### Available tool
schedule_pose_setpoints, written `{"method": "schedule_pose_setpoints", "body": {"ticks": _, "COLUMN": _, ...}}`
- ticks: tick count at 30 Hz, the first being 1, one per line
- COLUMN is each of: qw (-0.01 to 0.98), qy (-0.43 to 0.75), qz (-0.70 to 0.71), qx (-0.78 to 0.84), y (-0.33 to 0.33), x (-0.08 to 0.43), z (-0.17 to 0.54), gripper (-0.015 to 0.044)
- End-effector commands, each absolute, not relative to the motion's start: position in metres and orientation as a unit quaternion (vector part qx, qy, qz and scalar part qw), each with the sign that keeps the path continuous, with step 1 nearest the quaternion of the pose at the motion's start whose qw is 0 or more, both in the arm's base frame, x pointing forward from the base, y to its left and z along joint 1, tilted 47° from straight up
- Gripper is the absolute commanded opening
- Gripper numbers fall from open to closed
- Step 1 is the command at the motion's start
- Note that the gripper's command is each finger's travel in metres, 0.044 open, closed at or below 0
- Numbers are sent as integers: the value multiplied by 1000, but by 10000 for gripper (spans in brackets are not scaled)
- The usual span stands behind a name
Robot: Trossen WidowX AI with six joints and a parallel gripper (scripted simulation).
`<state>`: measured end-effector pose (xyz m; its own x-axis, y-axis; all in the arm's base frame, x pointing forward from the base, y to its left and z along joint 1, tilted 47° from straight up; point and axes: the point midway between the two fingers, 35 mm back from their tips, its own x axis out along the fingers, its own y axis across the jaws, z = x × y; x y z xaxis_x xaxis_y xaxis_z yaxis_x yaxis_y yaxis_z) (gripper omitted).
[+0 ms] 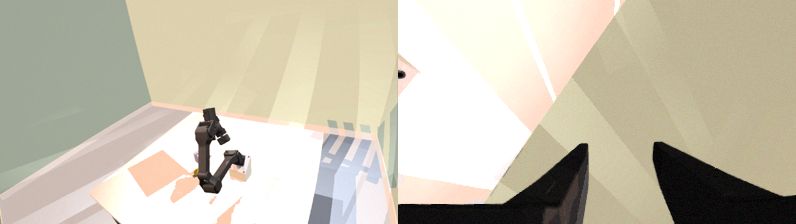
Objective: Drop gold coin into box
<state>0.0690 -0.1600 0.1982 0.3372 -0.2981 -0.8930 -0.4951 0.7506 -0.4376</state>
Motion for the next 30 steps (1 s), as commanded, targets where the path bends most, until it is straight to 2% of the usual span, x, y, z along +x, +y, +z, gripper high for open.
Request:
{"method": "schedule_pose_setpoints", "body": {"ticks": 1, "qw": 784, "qy": 510, "qz": 140, "qx": -325, "y": -153, "x": 116, "z": 189, "gripper": 161}}
{"method": "schedule_pose_setpoints", "body": {"ticks": 8, "qw": 810, "qy": 441, "qz": 283, "qx": -263, "y": -108, "x": 185, "z": 168, "gripper": 161}}
{"method": "schedule_pose_setpoints", "body": {"ticks": 15, "qw": 791, "qy": 407, "qz": 424, "qx": -170, "y": -34, "x": 230, "z": 146, "gripper": 161}}
{"method": "schedule_pose_setpoints", "body": {"ticks": 21, "qw": 744, "qy": 405, "qz": 526, "qx": -80, "y": 35, "x": 245, "z": 130, "gripper": 161}}
{"method": "schedule_pose_setpoints", "body": {"ticks": 30, "qw": 742, "qy": 405, "qz": 529, "qx": -77, "y": 51, "x": 253, "z": 106, "gripper": 161}}
